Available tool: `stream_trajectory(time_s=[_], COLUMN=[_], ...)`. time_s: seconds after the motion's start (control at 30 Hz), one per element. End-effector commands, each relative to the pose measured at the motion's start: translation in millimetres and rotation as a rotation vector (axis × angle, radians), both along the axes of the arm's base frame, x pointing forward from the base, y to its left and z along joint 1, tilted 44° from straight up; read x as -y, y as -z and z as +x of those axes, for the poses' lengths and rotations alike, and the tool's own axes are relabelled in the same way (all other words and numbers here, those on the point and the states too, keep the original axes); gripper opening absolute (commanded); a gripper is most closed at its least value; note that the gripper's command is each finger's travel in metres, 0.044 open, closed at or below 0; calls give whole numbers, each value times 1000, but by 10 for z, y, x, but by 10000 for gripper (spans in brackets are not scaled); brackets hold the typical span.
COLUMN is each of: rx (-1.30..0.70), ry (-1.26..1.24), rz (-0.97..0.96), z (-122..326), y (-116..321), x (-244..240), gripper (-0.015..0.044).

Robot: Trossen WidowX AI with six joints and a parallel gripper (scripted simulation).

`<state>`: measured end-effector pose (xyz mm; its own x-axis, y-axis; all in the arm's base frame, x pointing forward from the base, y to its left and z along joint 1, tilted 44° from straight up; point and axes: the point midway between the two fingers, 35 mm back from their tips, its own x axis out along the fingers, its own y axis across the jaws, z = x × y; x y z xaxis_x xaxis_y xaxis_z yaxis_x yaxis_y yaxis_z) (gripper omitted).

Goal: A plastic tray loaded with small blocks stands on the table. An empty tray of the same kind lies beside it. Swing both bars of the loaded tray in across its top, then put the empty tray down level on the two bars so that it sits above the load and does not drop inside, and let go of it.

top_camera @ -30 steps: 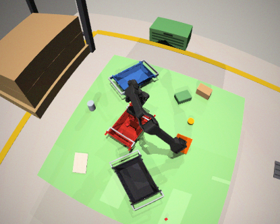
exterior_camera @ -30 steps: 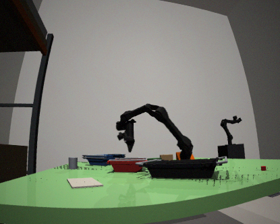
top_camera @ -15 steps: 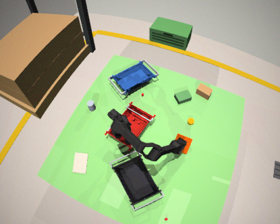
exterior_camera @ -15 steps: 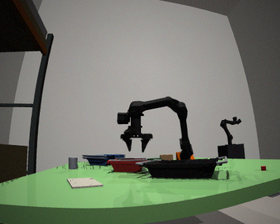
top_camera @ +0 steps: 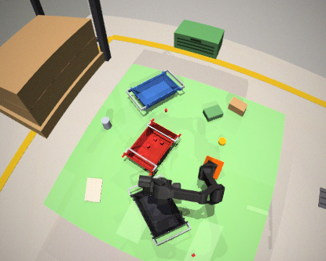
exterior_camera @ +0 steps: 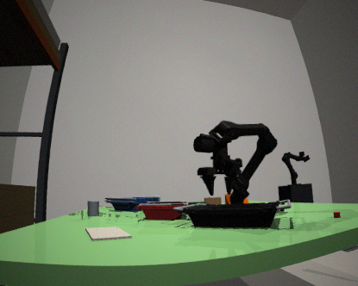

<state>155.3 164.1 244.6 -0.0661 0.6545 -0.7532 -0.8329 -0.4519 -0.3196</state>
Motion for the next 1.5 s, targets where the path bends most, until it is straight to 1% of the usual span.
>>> stream_trajectory(time_s=[0.0, 0.1, 0.5, 1.0, 1.47], rx=[208, 280, 280, 281, 279], ry=[-268, -353, -354, -361, -357], rz=[66, 91, 89, 77, 89], z=[-575, -747, -741, -734, -817], y=[-53, -63, -31, 260, 519], x=[1, 21, -5, -268, -530], gripper=[440, 440, 440, 440, 440])
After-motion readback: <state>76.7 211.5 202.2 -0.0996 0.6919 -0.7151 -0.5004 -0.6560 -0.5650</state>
